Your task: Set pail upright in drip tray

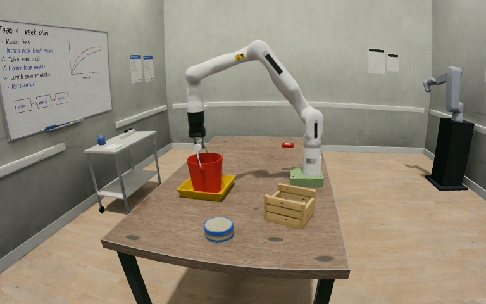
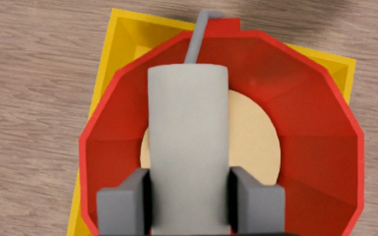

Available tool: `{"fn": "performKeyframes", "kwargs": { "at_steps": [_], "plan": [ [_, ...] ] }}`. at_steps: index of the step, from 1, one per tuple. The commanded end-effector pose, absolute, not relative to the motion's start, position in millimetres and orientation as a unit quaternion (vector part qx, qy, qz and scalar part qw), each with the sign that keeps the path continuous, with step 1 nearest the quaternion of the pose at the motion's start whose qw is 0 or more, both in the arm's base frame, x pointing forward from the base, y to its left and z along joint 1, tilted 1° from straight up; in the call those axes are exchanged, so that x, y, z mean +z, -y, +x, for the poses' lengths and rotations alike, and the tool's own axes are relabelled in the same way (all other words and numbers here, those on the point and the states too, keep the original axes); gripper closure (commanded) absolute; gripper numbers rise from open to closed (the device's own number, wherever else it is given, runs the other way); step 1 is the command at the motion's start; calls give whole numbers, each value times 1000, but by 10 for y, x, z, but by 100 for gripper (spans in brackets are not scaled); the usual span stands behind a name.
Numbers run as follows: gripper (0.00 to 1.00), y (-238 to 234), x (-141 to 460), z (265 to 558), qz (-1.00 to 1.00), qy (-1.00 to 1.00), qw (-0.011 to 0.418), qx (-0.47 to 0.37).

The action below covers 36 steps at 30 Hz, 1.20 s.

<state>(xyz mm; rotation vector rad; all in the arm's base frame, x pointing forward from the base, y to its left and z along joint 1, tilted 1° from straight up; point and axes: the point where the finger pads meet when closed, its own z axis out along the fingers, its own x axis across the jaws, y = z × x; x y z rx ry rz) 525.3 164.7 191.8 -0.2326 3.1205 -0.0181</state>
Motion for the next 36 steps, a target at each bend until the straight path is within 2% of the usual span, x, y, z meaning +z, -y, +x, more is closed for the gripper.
{"fn": "performKeyframes", "kwargs": {
  "at_steps": [1, 15, 16, 36],
  "plan": [
    [100, -1650, 1933, 5258, -74, -997, 8, -5],
    [100, -1650, 1933, 5258, -74, -997, 8, -5],
    [0, -1650, 1933, 5258, -74, -997, 8, -5],
    [0, -1650, 1933, 5258, -74, -997, 8, -5]
  ]
}}
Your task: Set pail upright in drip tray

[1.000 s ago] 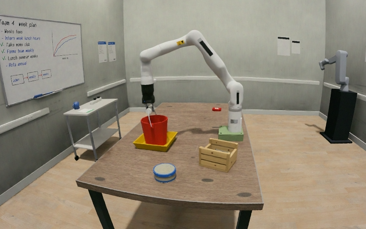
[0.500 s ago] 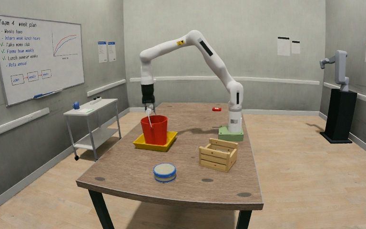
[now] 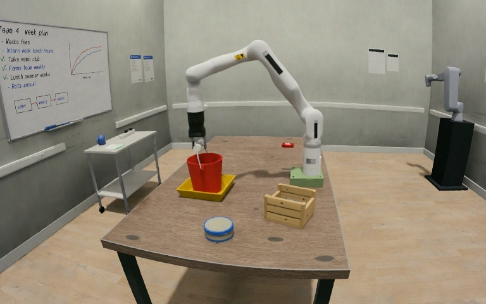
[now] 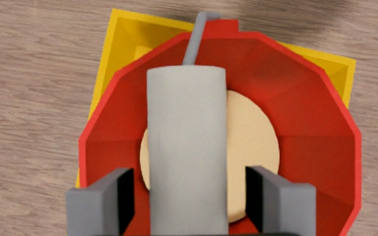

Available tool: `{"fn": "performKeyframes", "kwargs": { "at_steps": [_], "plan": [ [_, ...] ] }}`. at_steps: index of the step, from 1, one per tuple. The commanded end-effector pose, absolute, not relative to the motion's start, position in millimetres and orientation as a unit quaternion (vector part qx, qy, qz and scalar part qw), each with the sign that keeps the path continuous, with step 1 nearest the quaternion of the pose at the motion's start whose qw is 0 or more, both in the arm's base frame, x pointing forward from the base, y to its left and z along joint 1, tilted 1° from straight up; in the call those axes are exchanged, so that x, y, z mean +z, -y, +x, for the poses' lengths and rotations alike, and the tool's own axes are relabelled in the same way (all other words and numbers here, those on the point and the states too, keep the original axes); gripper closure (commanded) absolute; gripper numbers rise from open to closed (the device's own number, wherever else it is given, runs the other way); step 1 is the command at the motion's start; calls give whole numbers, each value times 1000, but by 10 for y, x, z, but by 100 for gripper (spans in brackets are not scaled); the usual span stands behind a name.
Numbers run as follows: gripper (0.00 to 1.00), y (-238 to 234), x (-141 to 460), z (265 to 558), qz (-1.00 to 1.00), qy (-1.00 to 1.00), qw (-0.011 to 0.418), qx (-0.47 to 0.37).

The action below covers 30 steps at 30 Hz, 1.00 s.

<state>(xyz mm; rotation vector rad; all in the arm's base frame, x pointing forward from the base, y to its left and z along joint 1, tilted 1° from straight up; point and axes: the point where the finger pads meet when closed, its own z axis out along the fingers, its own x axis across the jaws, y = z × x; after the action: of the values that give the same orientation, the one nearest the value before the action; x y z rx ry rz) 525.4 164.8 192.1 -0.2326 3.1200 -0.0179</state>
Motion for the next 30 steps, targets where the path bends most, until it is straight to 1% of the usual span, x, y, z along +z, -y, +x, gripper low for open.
{"fn": "performKeyframes", "kwargs": {
  "at_steps": [1, 30],
  "plan": [
    [0, -1650, 1933, 5258, -74, -997, 8, -5],
    [0, -1651, 2020, 5257, -74, -997, 8, -5]
  ]
}}
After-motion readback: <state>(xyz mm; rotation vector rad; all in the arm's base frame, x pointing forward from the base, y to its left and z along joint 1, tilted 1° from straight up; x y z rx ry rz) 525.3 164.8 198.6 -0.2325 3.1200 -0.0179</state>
